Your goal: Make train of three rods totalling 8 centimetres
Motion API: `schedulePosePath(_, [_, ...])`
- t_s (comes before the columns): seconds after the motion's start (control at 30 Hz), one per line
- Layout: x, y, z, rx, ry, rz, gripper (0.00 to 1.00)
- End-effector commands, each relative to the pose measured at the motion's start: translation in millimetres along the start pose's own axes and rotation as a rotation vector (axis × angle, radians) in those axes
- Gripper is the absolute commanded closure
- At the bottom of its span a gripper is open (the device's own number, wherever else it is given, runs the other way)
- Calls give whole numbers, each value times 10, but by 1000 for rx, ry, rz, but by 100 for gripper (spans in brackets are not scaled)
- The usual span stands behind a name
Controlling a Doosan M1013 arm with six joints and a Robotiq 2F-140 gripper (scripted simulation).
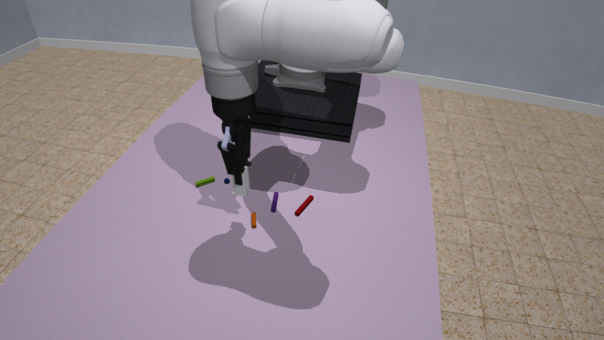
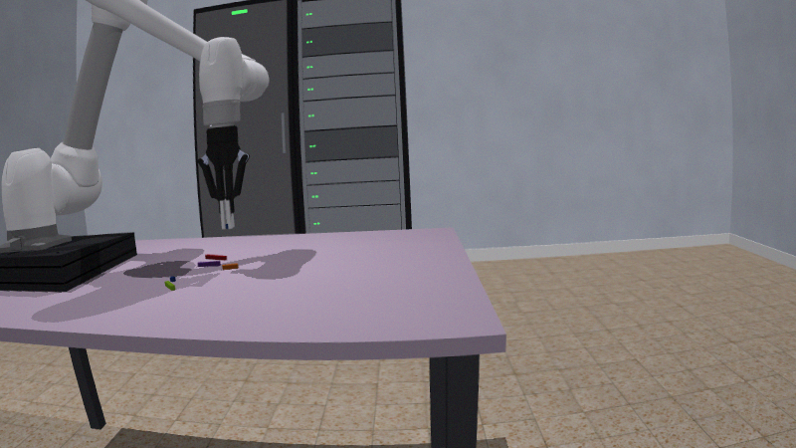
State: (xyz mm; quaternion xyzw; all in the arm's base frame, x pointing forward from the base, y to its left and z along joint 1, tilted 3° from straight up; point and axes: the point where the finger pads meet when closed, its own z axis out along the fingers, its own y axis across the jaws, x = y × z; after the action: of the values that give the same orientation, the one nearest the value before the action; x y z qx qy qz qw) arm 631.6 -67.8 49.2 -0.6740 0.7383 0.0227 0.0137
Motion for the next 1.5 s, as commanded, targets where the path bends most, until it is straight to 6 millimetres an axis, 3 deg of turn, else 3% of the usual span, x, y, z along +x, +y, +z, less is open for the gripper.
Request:
schedulePosePath(0.0, [410, 87, -3, 0, -1, 71, 97])
schedulePosePath(0.23, [1015, 292, 0, 0, -1, 185, 97])
schedulePosePath(0.87, [1025, 296, 34, 0, -1, 187, 97])
schedulePosePath(1.1, [1025, 296, 162, 0, -1, 187, 97])
schedulePosePath(1.47, [1024, 295, 633, 0, -1, 187, 97])
